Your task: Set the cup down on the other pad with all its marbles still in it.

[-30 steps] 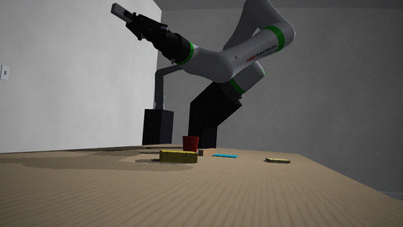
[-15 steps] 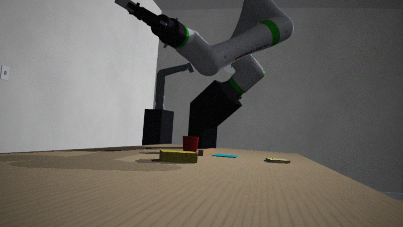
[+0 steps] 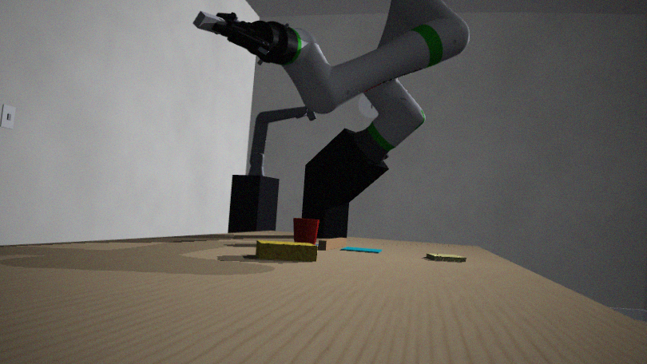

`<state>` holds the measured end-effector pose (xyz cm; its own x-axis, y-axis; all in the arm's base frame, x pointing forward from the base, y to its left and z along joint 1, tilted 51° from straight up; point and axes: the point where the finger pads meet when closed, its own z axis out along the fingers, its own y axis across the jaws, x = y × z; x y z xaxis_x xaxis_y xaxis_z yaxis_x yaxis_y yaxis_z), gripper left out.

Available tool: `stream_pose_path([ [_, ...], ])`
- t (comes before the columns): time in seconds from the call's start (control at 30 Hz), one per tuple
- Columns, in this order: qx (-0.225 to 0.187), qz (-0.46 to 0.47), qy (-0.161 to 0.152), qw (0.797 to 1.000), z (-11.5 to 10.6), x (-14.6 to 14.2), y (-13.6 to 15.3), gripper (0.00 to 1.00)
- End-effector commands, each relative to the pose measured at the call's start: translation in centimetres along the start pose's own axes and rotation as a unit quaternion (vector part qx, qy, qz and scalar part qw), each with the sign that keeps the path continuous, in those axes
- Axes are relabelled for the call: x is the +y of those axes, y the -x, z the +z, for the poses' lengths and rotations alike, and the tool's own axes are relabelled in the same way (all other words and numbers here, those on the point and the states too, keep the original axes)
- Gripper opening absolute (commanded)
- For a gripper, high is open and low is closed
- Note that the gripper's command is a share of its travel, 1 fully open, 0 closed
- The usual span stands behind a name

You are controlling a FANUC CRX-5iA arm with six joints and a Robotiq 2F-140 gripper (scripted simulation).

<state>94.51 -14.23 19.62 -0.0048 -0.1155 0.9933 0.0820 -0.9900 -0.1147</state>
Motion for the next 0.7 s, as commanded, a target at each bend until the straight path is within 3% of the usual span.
stream_pose_path([
  [0.0, -0.034, -0.069, -0.055, 0.996, -1.4, -1.4, 1.6, 0.00],
  [0.07, -0.034, -0.069, -0.055, 0.996, -1.4, -1.4, 1.6, 0.00],
  [0.1, -0.053, -0.105, -0.083, 0.989, -2.4, -2.5, 3.1, 0.00],
  [0.2, -0.053, -0.105, -0.083, 0.989, -2.4, -2.5, 3.1, 0.00],
  [0.23, -0.073, -0.140, -0.113, 0.981, -3.7, -3.8, 4.8, 0.00],
  [0.3, -0.073, -0.140, -0.113, 0.981, -3.7, -3.8, 4.8, 0.00],
  [0.33, -0.091, -0.171, -0.144, 0.970, -5.2, -5.1, 6.7, 0.00],
  [0.4, -0.091, -0.171, -0.144, 0.970, -5.2, -5.1, 6.7, 0.00],
  [0.43, -0.109, -0.200, -0.175, 0.958, -6.9, -6.5, 8.6, 0.00],
  [0.53, -0.109, -0.200, -0.175, 0.958, -6.9, -6.5, 8.6, 0.00],
  [0.57, -0.125, -0.225, -0.207, 0.944, -8.7, -7.9, 10.6, 0.00],
  [0.63, -0.125, -0.225, -0.207, 0.944, -8.7, -7.9, 10.6, 0.00],
  [0.67, -0.141, -0.248, -0.239, 0.928, -10.8, -9.3, 12.6, 0.00],
])
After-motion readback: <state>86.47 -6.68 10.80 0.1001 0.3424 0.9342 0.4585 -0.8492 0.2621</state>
